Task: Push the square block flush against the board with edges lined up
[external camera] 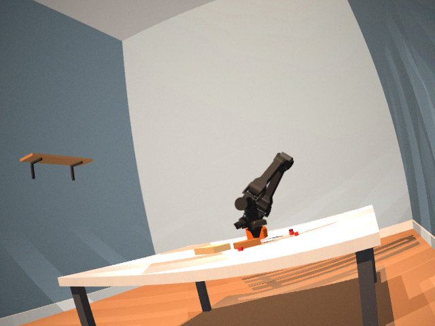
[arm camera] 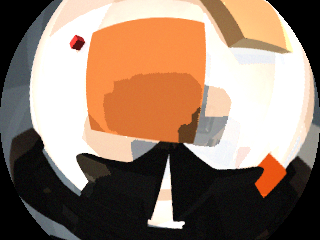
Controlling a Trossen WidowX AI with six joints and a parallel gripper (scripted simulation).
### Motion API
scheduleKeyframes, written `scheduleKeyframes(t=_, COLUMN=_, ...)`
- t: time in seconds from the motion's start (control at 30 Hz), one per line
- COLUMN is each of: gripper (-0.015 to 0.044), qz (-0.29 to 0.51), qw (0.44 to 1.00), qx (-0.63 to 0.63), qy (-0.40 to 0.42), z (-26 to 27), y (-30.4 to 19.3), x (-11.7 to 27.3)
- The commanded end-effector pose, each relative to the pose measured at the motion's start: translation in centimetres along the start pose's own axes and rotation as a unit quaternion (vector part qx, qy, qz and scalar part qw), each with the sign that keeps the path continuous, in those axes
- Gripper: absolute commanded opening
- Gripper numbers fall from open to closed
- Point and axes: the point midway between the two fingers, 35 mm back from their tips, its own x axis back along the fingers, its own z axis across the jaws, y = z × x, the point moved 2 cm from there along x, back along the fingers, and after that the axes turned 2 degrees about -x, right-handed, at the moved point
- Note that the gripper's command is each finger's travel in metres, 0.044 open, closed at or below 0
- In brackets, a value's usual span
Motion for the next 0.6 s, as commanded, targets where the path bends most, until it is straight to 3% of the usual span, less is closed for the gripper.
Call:
scheduleKeyframes(t=0.0, gripper=0.0, qz=0.0, qw=1.0, qx=0.0, qy=-0.002, z=0.0, y=0.5, x=-0.1)
scheduleKeyframes(t=0.57, gripper=0.0, qz=-0.001, qw=1.0, qx=0.0, qy=-0.002, z=0.1, y=1.7, x=-0.1)
